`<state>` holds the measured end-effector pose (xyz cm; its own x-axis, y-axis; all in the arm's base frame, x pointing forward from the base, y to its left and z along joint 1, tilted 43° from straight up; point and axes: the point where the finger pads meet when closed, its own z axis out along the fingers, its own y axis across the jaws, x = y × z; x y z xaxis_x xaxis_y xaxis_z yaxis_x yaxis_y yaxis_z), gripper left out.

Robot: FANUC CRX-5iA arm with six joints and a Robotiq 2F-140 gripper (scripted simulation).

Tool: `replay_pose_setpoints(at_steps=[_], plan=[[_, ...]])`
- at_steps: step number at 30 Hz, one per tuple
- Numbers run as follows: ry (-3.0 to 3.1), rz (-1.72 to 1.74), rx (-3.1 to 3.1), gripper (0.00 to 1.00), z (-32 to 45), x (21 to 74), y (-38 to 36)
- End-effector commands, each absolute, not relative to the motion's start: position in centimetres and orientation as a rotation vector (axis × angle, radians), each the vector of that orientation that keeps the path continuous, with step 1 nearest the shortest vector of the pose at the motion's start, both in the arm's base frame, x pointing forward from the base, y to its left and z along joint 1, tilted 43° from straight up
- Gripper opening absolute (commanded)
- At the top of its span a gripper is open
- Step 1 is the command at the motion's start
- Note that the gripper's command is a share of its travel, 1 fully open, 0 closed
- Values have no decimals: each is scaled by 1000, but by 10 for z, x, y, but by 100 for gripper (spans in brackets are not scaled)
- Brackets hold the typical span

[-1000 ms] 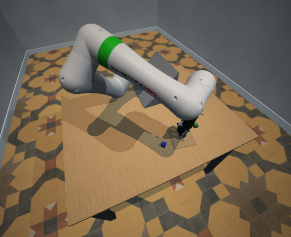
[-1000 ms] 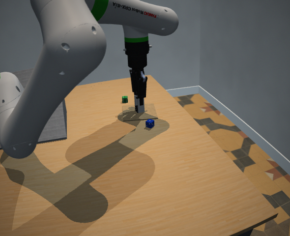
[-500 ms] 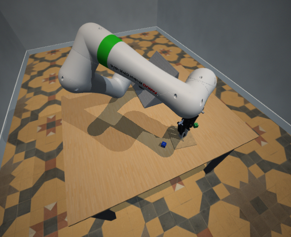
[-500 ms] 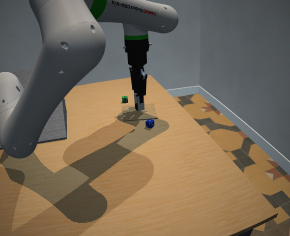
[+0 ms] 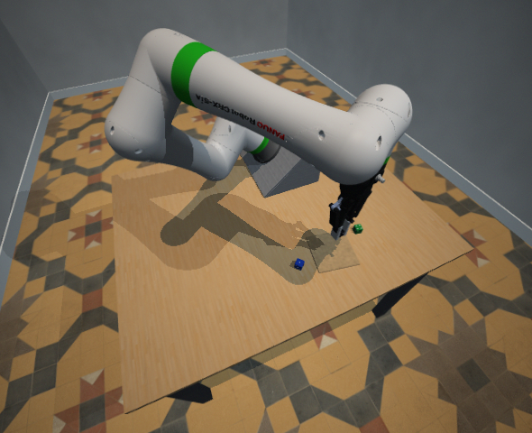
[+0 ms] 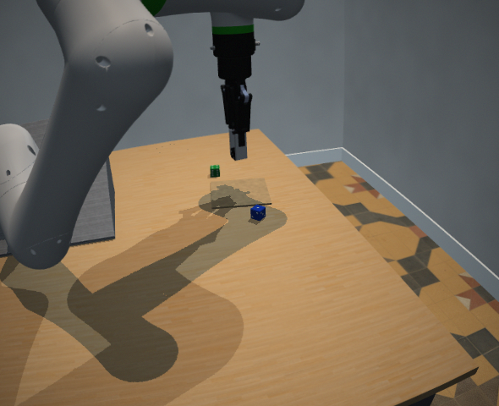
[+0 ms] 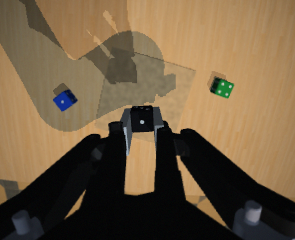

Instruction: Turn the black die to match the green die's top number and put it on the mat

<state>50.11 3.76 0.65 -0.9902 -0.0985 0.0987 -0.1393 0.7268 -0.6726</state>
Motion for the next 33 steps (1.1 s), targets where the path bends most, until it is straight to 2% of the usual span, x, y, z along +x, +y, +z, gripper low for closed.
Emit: replay_pose_setpoints(at_steps=[1, 23, 33], plan=[[-2866, 1125, 197, 13, 14, 501, 45], [-2904, 1140, 64, 13, 6, 508, 37], [-3123, 1201, 233, 13, 3, 503, 36]])
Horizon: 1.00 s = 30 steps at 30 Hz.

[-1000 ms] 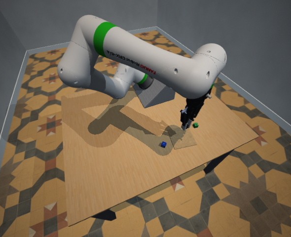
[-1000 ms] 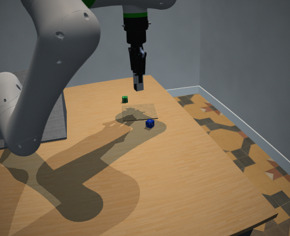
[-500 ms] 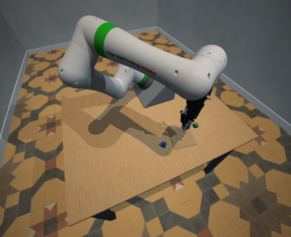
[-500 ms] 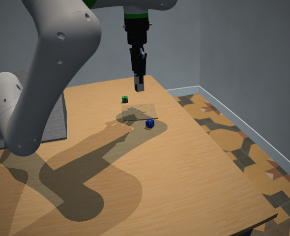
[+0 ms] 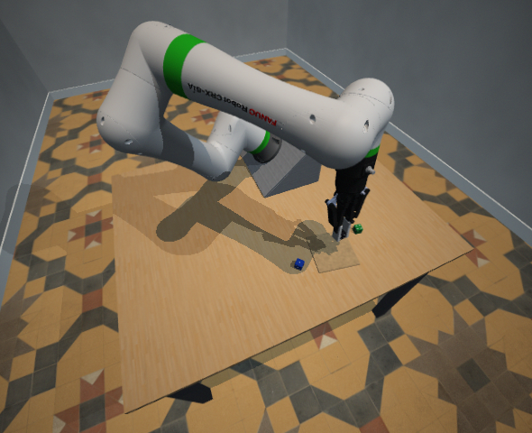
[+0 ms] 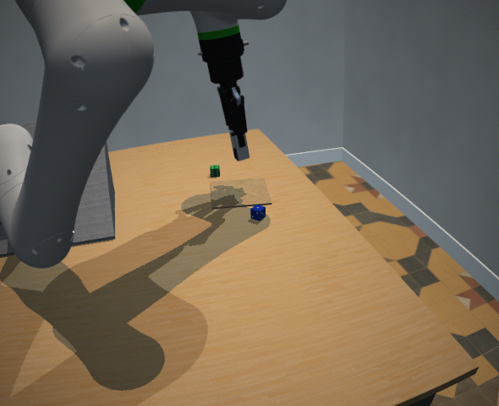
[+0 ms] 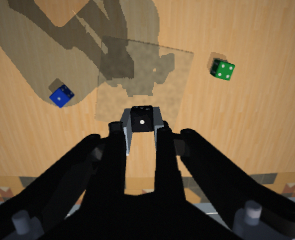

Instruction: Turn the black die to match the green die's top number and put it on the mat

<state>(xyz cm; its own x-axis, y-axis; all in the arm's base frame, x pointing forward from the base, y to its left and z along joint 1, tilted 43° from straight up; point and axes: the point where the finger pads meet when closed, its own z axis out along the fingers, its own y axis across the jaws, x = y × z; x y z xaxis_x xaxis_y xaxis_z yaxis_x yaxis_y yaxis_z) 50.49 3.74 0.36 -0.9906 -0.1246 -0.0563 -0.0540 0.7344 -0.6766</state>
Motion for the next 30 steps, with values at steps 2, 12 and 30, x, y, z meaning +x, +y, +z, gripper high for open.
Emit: replay_pose_setpoints(at_steps=[2, 12, 30], plan=[[2658, -1021, -238, 13, 2, 502, 36], [2419, -925, -346, 13, 1, 496, 33], [2014, -771, -487, 13, -2, 486, 26]])
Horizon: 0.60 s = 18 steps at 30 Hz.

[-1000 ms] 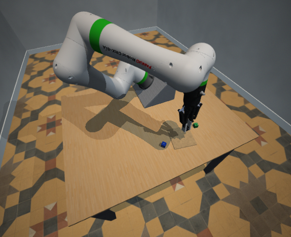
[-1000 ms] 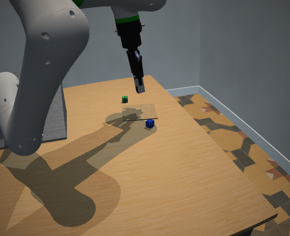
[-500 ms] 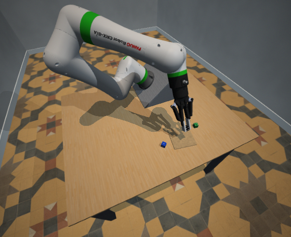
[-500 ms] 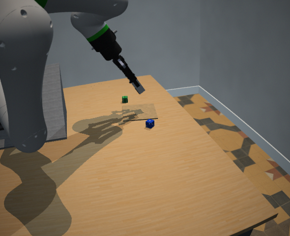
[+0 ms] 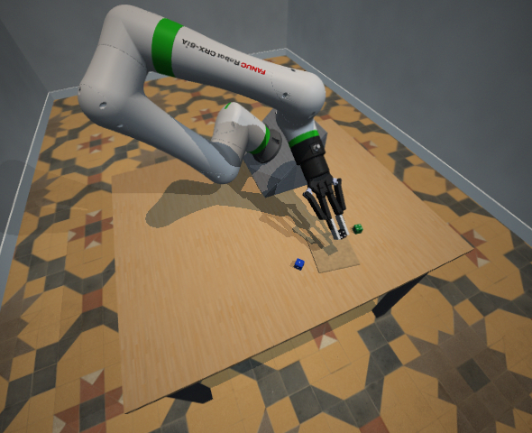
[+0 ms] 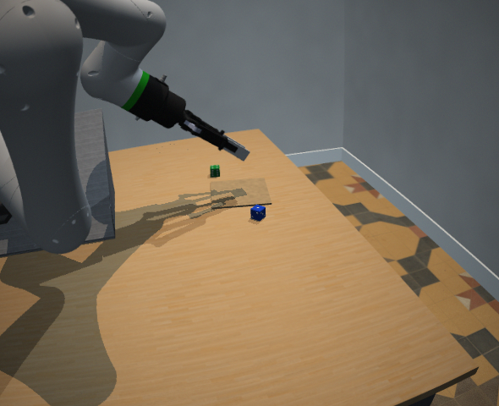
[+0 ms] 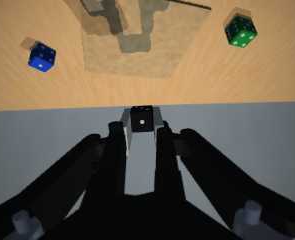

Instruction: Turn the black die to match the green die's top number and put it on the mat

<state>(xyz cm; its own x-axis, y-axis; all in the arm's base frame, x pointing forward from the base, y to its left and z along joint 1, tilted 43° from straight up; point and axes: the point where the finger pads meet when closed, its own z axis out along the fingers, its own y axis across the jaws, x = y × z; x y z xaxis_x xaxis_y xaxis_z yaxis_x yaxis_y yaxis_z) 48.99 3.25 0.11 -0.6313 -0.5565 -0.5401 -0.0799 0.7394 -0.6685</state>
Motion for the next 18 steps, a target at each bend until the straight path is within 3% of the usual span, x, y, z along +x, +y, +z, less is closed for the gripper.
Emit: replay_pose_setpoints(at_steps=[1, 18], plan=[[1996, -761, -493, 13, -2, 486, 27], [1969, -742, -504, 13, -10, 486, 21]])
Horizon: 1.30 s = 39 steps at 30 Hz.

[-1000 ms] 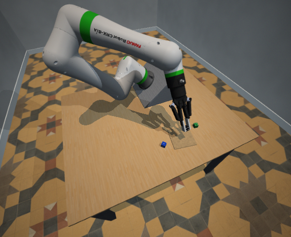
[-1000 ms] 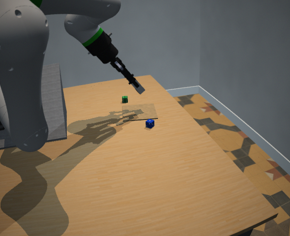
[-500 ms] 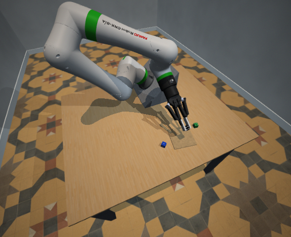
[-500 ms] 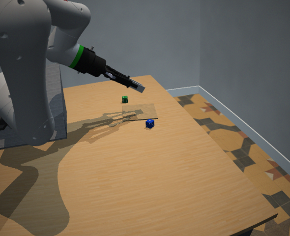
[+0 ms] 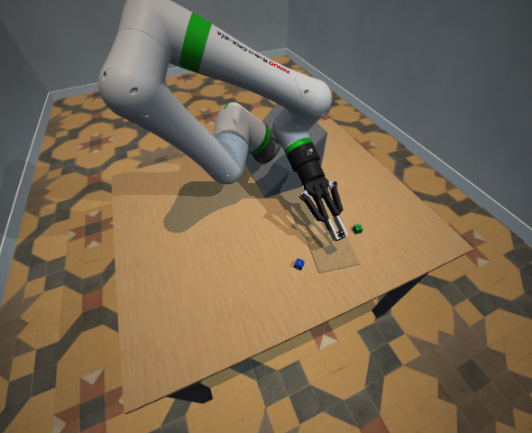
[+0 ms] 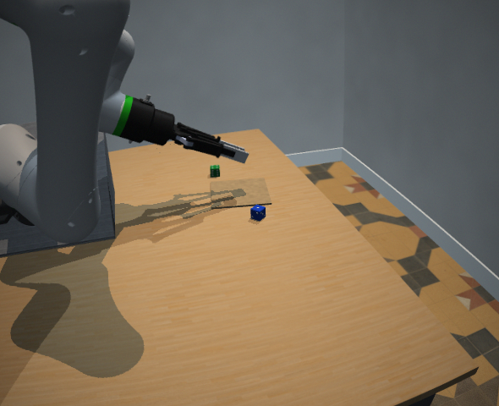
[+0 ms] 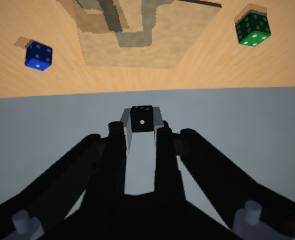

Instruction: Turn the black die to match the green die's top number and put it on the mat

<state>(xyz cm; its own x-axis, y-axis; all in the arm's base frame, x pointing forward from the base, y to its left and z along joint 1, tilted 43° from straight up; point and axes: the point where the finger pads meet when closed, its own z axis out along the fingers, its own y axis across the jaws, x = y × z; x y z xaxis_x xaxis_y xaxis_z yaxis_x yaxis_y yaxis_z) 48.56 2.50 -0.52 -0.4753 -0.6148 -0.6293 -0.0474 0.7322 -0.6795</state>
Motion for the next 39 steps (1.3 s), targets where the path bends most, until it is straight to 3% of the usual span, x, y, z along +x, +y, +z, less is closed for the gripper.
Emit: replay_pose_setpoints(at_steps=[1, 39], plan=[[1969, -742, -504, 13, -12, 486, 19], [1969, -742, -504, 13, -55, 485, -20]])
